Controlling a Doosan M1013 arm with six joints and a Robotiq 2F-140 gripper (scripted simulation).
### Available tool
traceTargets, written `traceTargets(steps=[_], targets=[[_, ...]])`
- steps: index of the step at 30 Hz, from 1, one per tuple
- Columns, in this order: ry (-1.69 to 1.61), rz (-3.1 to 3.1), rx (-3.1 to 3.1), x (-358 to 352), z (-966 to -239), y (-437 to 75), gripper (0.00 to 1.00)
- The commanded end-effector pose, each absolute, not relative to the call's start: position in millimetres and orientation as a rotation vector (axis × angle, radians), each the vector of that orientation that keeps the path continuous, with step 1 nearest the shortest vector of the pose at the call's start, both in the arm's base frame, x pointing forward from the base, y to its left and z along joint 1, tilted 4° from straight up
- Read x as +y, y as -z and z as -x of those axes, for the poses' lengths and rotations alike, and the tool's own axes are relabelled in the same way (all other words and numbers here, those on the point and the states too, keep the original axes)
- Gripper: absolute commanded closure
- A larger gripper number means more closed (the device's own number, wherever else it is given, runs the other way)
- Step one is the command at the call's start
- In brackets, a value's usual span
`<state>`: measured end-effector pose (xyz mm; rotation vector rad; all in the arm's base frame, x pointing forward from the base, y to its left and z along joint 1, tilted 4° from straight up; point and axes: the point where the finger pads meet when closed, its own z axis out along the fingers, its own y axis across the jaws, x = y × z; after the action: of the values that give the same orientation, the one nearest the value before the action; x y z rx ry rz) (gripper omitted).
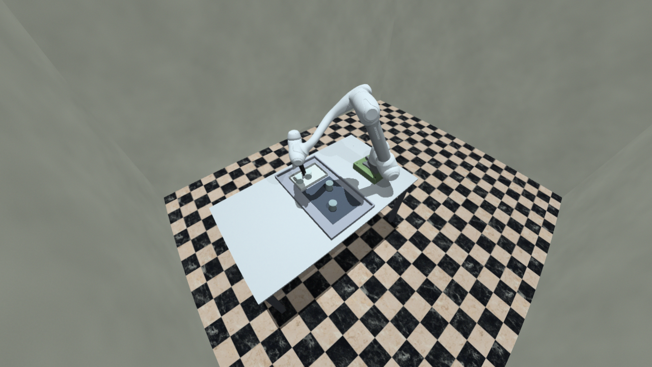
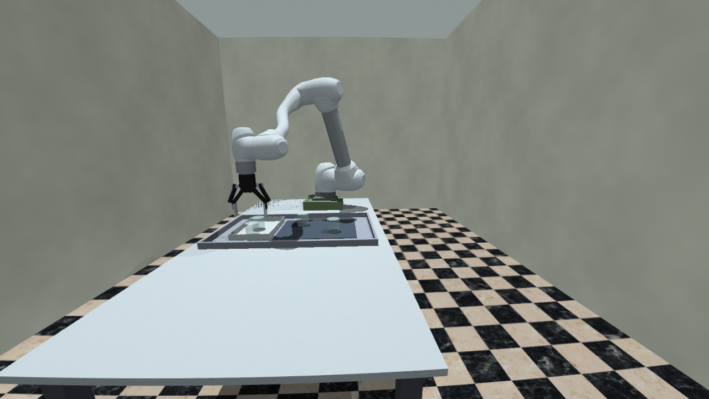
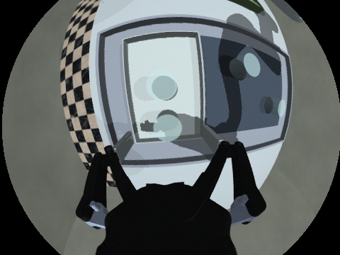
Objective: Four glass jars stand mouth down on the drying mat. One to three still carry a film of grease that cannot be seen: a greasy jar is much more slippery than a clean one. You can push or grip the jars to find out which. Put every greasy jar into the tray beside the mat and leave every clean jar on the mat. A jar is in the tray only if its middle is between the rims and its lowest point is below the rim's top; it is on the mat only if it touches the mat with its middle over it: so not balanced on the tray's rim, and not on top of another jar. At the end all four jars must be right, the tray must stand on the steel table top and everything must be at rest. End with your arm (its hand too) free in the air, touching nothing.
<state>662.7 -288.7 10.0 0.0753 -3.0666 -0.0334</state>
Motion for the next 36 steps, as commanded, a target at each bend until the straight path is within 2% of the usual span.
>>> traceTargets(steps=[1, 12, 36], targets=[[0.034, -0.075, -3.067, -289, -664, -24, 0.00], [0.034, -0.075, -3.067, -290, -666, -59, 0.00], [0.034, -0.075, -3.067, -290, -666, -59, 0.00]])
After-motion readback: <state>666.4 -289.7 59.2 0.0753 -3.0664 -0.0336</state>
